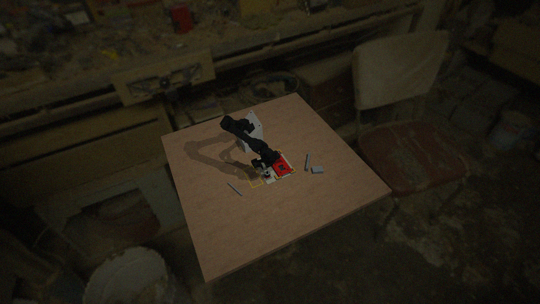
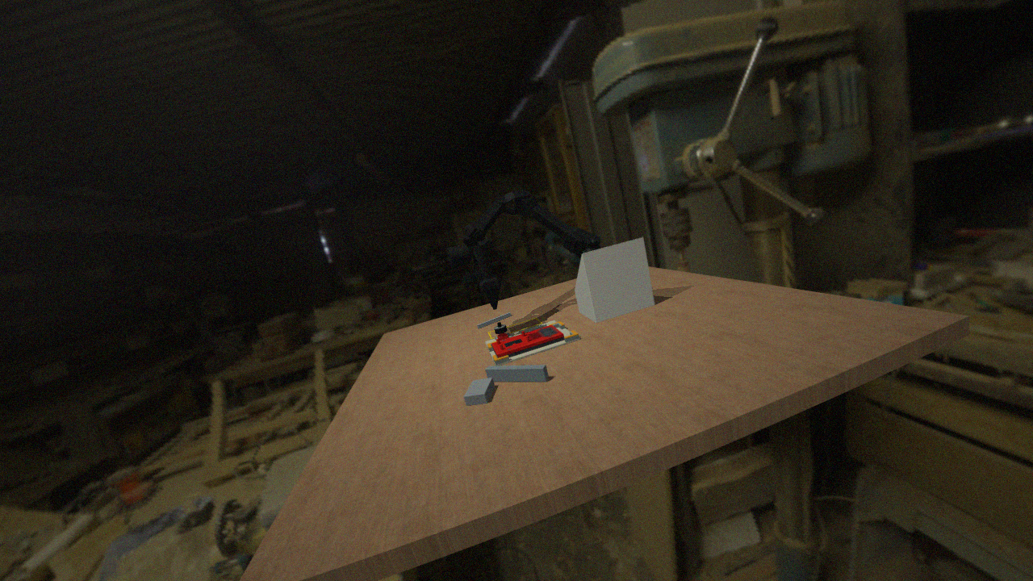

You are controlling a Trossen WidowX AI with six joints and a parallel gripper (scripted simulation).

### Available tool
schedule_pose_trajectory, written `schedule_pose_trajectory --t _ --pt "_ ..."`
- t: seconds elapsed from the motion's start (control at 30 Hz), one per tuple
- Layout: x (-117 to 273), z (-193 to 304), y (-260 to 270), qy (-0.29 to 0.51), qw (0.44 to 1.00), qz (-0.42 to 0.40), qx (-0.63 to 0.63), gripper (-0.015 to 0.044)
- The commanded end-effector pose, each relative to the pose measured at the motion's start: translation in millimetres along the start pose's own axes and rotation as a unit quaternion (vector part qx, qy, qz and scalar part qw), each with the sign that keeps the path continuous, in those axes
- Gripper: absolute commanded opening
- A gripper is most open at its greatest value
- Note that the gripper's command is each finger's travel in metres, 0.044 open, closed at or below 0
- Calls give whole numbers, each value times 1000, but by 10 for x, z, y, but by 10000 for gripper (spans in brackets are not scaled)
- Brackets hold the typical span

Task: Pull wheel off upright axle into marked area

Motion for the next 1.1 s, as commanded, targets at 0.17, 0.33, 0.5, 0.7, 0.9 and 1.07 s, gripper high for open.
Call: schedule_pose_trajectory --t 0.17,0.33,0.5,0.7,0.9,1.07 --pt "-55 16 31 21 999 22 15 300" --pt "-223 0 29 21 999 21 14 300" --pt "-663 29 12 21 999 22 15 300" --pt "-802 49 13 21 999 23 15 300" --pt "-788 67 16 27 999 20 14 201" --pt "-788 67 16 27 999 20 14 168"
Point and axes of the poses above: the point midway between the two fingers, 35 mm back from their tips, its own x axis back along the fingers, its own y axis across the jaws, z = x × y, the point moved 3 cm from there along x, back along the fingers, and after that the axes turned 11 degrees about x, right-handed, at the moved point
